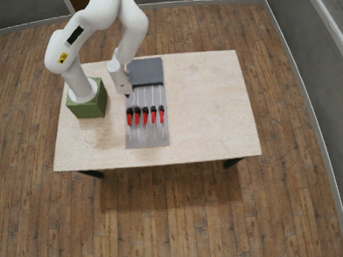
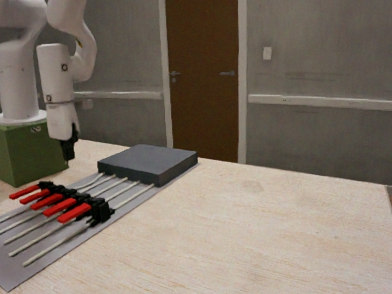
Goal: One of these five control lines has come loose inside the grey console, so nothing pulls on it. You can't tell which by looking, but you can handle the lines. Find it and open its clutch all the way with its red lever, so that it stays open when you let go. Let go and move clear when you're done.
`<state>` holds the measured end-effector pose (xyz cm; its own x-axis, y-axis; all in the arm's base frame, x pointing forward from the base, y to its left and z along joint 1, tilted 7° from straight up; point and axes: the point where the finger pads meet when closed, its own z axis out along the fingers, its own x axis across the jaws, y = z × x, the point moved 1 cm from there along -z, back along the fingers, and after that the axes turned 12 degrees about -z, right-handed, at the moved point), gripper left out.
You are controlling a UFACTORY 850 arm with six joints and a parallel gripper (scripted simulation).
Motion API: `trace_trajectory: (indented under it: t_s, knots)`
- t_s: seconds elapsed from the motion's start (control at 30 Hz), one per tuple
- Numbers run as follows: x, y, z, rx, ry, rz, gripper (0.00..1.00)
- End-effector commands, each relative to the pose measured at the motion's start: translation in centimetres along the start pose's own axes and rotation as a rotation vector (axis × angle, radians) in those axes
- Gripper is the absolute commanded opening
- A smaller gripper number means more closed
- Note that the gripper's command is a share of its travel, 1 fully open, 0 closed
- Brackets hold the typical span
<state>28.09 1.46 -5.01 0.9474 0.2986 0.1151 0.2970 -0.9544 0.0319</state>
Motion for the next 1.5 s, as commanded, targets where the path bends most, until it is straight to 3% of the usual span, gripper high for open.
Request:
trace_trajectory:
  t_s: [0.0, 0.13, 1.47]
  knots:
    - [2.7, 4.0, -1.8, 0.003, -0.003, -0.001, 0.0]
    - [3.6, 5.9, -2.8, 0.0, -0.004, -0.003, 0.0]
    - [3.6, 5.9, -2.8, 0.0, -0.004, -0.003, 0.0]
